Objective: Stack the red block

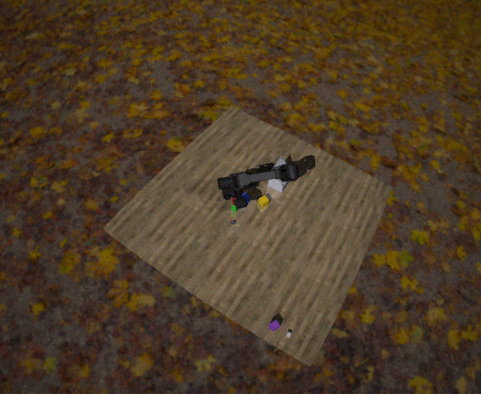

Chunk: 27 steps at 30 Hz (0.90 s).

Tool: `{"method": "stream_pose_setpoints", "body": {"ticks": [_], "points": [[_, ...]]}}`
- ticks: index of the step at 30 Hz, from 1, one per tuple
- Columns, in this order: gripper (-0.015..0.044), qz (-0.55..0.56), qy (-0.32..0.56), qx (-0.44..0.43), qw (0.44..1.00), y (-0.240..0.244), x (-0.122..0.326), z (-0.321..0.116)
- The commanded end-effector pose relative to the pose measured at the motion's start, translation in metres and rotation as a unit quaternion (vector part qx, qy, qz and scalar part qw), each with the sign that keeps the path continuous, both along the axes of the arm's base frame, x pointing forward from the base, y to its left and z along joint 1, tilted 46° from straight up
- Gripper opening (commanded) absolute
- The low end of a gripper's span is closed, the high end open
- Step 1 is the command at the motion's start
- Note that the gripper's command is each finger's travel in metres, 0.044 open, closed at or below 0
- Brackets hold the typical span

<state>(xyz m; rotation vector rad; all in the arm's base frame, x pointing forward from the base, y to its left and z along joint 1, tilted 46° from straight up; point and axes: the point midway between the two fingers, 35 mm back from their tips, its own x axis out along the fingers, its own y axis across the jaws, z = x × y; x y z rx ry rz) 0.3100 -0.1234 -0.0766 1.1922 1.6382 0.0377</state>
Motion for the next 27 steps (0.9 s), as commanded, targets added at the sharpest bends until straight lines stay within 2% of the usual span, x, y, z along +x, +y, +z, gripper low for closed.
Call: {"method": "stream_pose_setpoints", "body": {"ticks": [1,6,27], "points": [[0.0315,0.001,0.0,0.0,1.0,0.0007,-0.0001,-0.0007],[0.044,0.001,0.0,0.0,1.0,0.0007,-0.0001,-0.0007],[0.044,0.001,0.0,0.0,1.0,0.0007,-0.0001,-0.0007]]}}
